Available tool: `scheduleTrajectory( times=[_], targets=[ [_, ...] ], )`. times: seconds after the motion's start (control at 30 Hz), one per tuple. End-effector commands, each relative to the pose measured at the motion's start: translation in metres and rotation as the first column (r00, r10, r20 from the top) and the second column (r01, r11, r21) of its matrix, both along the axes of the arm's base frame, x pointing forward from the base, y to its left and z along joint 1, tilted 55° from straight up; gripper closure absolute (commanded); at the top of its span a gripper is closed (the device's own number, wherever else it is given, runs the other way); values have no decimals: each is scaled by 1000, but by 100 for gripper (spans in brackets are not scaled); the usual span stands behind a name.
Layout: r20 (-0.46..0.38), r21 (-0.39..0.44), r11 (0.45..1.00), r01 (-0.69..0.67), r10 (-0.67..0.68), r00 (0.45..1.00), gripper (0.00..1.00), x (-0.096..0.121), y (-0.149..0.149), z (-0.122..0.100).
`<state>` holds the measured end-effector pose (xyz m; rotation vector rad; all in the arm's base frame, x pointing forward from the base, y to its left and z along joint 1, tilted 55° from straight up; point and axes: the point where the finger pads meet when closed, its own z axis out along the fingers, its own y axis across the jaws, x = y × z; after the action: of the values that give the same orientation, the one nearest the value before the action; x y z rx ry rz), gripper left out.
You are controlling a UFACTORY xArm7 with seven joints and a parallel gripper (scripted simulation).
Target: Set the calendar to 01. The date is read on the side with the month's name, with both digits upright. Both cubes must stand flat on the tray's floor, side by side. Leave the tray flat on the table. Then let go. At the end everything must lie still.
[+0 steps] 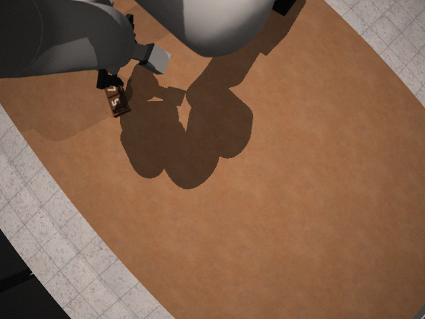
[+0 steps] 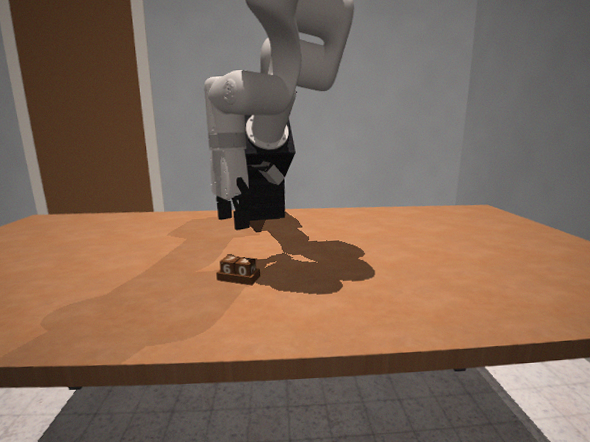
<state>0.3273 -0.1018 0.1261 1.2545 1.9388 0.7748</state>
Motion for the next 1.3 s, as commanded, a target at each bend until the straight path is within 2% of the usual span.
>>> scheduleTrajectory(
  times=[0.0, 1.27],
  targets=[
    [13, -7, 1000, 11, -11, 1000, 0, 25, 1, -18],
    [13, -7, 1000, 11, -11, 1000, 0, 29, 2, -22]
  ],
)
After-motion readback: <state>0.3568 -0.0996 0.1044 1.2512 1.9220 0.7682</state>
